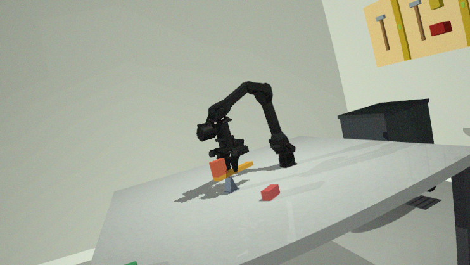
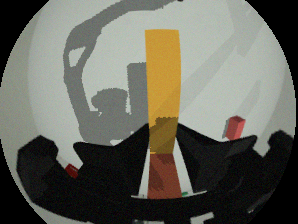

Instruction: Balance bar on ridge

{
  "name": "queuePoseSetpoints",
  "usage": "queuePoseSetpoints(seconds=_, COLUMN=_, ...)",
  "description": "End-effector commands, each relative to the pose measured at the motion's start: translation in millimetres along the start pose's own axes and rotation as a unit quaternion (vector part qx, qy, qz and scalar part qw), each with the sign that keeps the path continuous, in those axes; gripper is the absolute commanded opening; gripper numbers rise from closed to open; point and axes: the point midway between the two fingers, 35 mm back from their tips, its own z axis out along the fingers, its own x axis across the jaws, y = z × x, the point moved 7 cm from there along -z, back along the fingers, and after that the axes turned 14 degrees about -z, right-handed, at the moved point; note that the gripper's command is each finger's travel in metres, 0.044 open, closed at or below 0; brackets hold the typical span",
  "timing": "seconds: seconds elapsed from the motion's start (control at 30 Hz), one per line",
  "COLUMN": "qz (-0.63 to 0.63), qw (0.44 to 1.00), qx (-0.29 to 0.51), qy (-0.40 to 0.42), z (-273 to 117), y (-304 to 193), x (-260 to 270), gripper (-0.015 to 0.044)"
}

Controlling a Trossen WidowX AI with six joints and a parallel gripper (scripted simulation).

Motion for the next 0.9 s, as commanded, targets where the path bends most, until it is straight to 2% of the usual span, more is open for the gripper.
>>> queuePoseSetpoints(seconds=0.0, qz=0.0, qw=1.0, qx=0.0, qy=0.0, z=-0.1, y=0.0, x=0.0, gripper=0.0)
queuePoseSetpoints(seconds=0.43, qz=0.0, qw=1.0, qx=0.0, qy=0.0, z=-0.1, y=0.0, x=0.0, gripper=0.0)
queuePoseSetpoints(seconds=0.63, qz=0.0, qw=1.0, qx=0.0, qy=0.0, z=-0.1, y=0.0, x=0.0, gripper=0.0157)
queuePoseSetpoints(seconds=0.87, qz=0.0, qw=1.0, qx=0.0, qy=0.0, z=-0.1, y=0.0, x=0.0, gripper=0.0167)
